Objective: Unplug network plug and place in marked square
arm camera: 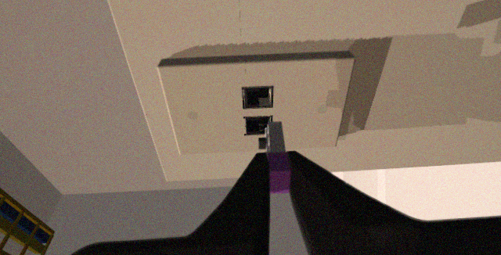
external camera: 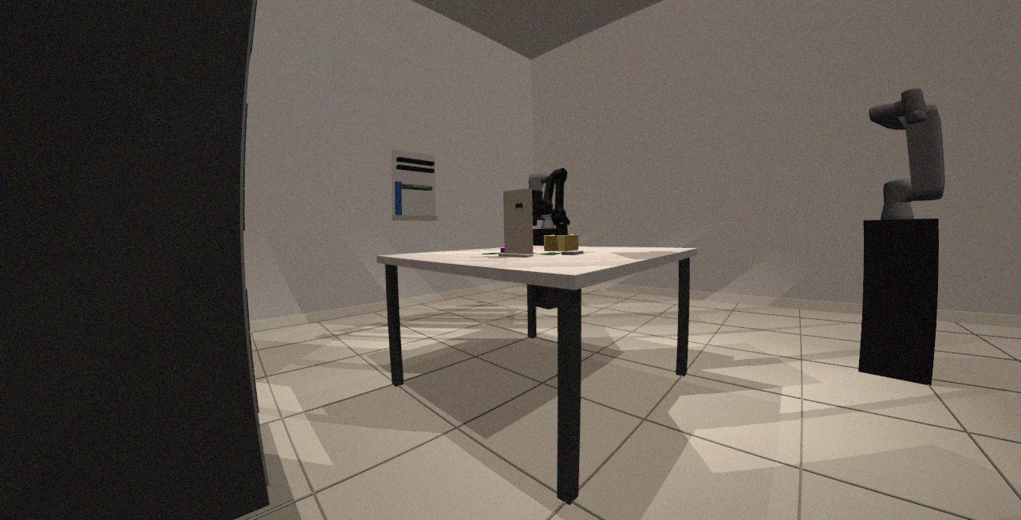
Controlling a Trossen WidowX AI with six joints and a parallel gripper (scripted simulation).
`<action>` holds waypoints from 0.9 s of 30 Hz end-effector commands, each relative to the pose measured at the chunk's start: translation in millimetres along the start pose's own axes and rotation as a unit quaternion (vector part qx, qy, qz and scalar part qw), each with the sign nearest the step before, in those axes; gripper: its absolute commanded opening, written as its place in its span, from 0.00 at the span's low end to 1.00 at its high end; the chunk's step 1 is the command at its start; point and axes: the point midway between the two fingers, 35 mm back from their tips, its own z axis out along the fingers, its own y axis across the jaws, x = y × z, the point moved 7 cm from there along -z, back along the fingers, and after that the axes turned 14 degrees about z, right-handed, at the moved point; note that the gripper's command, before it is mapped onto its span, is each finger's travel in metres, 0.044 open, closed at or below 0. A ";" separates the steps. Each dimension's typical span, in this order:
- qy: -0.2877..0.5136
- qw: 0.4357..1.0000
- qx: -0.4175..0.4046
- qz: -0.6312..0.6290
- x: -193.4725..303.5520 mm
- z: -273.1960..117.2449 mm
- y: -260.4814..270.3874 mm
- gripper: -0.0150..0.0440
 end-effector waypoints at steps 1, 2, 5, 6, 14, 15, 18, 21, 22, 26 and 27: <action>0.001 1.000 0.001 0.002 0.9 -3.1 0.0 0.25; 0.001 1.000 0.001 0.002 1.0 -3.7 -0.1 0.25; 0.001 1.000 0.001 0.002 1.3 -5.3 -0.1 0.25; 0.001 1.000 0.001 0.002 1.3 -5.9 -0.2 0.25; 0.001 1.000 0.001 0.002 2.1 -10.3 -0.4 0.25; 0.001 1.000 0.001 0.002 2.1 -10.8 -0.4 0.25; 0.001 1.000 0.001 0.002 2.4 -12.4 -0.5 0.25; 0.001 1.000 0.001 0.002 2.7 -13.9 -0.6 0.25; 0.001 1.000 0.001 0.002 2.7 -14.4 -0.6 0.25; 0.000 1.000 0.001 0.000 2.8 -12.3 3.1 0.25; 0.000 1.000 0.001 0.000 3.2 -12.4 4.6 0.25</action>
